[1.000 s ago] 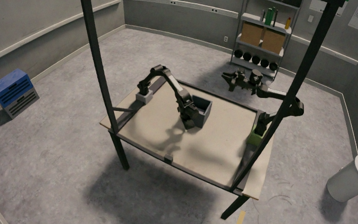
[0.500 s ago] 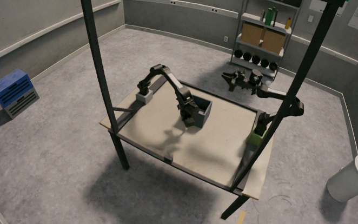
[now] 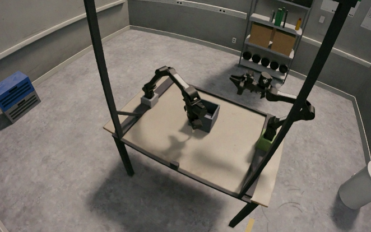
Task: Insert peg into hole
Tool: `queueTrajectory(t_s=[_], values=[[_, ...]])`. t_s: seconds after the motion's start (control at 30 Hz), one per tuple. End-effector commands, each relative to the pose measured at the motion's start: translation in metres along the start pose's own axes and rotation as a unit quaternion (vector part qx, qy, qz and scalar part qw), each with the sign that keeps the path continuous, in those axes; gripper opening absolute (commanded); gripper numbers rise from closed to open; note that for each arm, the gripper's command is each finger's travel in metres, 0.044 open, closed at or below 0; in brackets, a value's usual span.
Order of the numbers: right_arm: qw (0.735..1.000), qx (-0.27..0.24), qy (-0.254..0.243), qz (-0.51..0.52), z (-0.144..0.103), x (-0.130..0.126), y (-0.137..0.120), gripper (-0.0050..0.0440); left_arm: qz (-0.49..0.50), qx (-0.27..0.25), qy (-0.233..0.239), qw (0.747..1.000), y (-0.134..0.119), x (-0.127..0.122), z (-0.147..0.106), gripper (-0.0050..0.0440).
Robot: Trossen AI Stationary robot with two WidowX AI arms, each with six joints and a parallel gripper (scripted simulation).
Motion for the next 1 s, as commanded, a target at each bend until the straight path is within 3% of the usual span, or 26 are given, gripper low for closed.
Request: queueTrajectory(t_s=[0.0, 0.4, 0.97], values=[[1.0, -0.012, 0.001, -0.002, -0.002, 0.0, 0.007, 0.0126, -0.005, -0.015, -0.028, 0.999, 0.005, -0.001, -0.028, -0.005], [1.0, -0.012, 0.001, -0.002, -0.002, 0.0, 0.007, 0.0126, -0.005, -0.015, -0.028, 0.999, 0.007, 0.0, -0.041, -0.005], [1.0, -0.012, 0.001, -0.002, -0.002, 0.0, 0.007, 0.0126, 0.137, -0.061, -0.116, 0.982, 0.063, 0.064, -0.118, -0.005]])
Point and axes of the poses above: on each arm, the point midway between the two fingers, 35 mm back from their tips, its own z axis out along the fingers, its own x axis across the jaws, y = z × x, the point moved 8 cm from there along -z, back along the fingers, and after that the axes turned 1 degree about -z, right-handed, at the moved point
